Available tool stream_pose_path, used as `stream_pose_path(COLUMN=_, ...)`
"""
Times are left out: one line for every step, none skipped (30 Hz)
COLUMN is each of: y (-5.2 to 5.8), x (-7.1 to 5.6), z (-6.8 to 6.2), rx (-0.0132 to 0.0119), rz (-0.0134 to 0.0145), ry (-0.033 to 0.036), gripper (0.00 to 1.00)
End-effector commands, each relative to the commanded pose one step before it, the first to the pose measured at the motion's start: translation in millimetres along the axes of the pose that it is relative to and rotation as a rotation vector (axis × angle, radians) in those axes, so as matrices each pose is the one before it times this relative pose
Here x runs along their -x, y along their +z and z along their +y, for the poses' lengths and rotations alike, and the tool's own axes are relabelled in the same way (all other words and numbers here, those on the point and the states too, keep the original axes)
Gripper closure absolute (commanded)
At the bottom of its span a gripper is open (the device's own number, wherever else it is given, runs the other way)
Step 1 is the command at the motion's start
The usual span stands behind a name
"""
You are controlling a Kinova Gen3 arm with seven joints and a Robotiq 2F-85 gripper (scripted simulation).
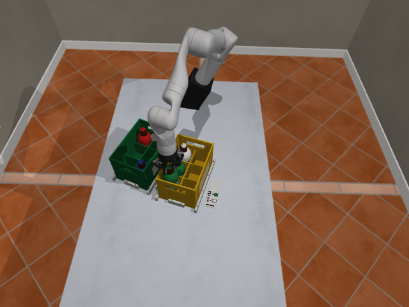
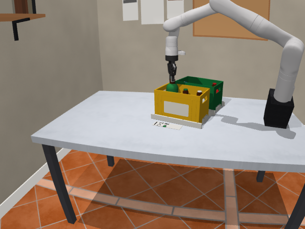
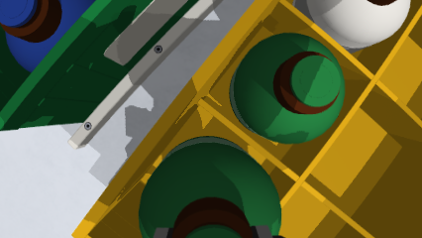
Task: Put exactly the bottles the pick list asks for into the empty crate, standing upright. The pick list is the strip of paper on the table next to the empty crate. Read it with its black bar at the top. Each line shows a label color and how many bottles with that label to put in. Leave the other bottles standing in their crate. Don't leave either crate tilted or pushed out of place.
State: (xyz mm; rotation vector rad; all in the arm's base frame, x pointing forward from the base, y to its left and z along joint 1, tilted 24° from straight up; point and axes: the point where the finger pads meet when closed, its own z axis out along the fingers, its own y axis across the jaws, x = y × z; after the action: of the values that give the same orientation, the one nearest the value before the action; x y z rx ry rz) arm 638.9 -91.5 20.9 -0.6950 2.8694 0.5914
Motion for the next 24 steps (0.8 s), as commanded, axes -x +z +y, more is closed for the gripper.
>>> stream_pose_path(y=0.36, x=0.54, z=-0.68, rx=-0.00244, rz=-0.00213, ry=0.00007, gripper=0.90)
stream_pose_path(y=1.00, x=0.01, z=0.00, rx=0.00000, rz=0.00000, ry=0.00000, gripper=0.90)
stream_pose_path(y=1.00, x=0.00, z=0.00, rx=0.00000, rz=0.00000, ry=0.00000, gripper=0.90)
stream_pose_path(y=1.00, x=-0.01, z=0.00, rx=0.00000, rz=0.00000, ry=0.00000, gripper=0.90)
stream_pose_path(y=1.00, x=-0.01, z=0.00, rx=0.00000, rz=0.00000, ry=0.00000, gripper=0.90)
stream_pose_path(y=1.00, x=0.00, z=0.00, rx=0.00000, rz=0.00000, ry=0.00000, gripper=0.90)
stream_pose_path(y=0.00, x=0.00, z=0.00, rx=0.00000, rz=0.00000, ry=0.00000, gripper=0.90)
stream_pose_path(y=0.00, x=0.00, z=0.00, rx=0.00000, rz=0.00000, ry=0.00000, gripper=0.90)
stream_pose_path(y=1.02, x=-0.01, z=0.00, rx=-0.00001, rz=-0.00001, ry=0.00000, gripper=0.90)
stream_pose_path(y=0.99, x=0.02, z=0.00, rx=0.00001, rz=0.00000, ry=0.00000, gripper=0.90)
stream_pose_path(y=1.00, x=0.00, z=0.01, rx=0.00000, rz=0.00000, ry=0.00000, gripper=0.90)
stream_pose_path(y=1.00, x=-0.01, z=0.00, rx=0.00000, rz=0.00000, ry=0.00000, gripper=0.90)
stream_pose_path(y=1.00, x=0.00, z=0.00, rx=0.00000, rz=0.00000, ry=0.00000, gripper=0.90)
stream_pose_path(y=1.00, x=0.02, z=0.00, rx=0.00000, rz=0.00000, ry=0.00000, gripper=0.90)
stream_pose_path(y=1.00, x=0.01, z=0.00, rx=0.00000, rz=0.00000, ry=0.00000, gripper=0.90)
stream_pose_path(y=1.00, x=-0.01, z=0.00, rx=0.00000, rz=0.00000, ry=0.00000, gripper=0.90)
stream_pose_path(y=1.00, x=-0.01, z=0.00, rx=0.00000, rz=0.00000, ry=0.00000, gripper=0.90)
stream_pose_path(y=1.00, x=0.00, z=0.00, rx=0.00000, rz=0.00000, ry=0.00000, gripper=0.90)
stream_pose_path(y=1.00, x=0.01, z=0.00, rx=0.00000, rz=0.00000, ry=0.00000, gripper=0.90)
stream_pose_path(y=1.00, x=0.00, z=0.00, rx=0.00000, rz=0.00000, ry=0.00000, gripper=0.90)
stream_pose_path(y=1.00, x=0.00, z=0.00, rx=0.00000, rz=0.00000, ry=0.00000, gripper=0.90)
stream_pose_path(y=1.00, x=0.00, z=0.00, rx=0.00000, rz=0.00000, ry=0.00000, gripper=0.90)
stream_pose_path(y=1.00, x=0.00, z=0.00, rx=0.00000, rz=0.00000, ry=0.00000, gripper=0.90)
stream_pose_path(y=0.00, x=0.00, z=0.00, rx=0.00000, rz=0.00000, ry=0.00000, gripper=0.90)
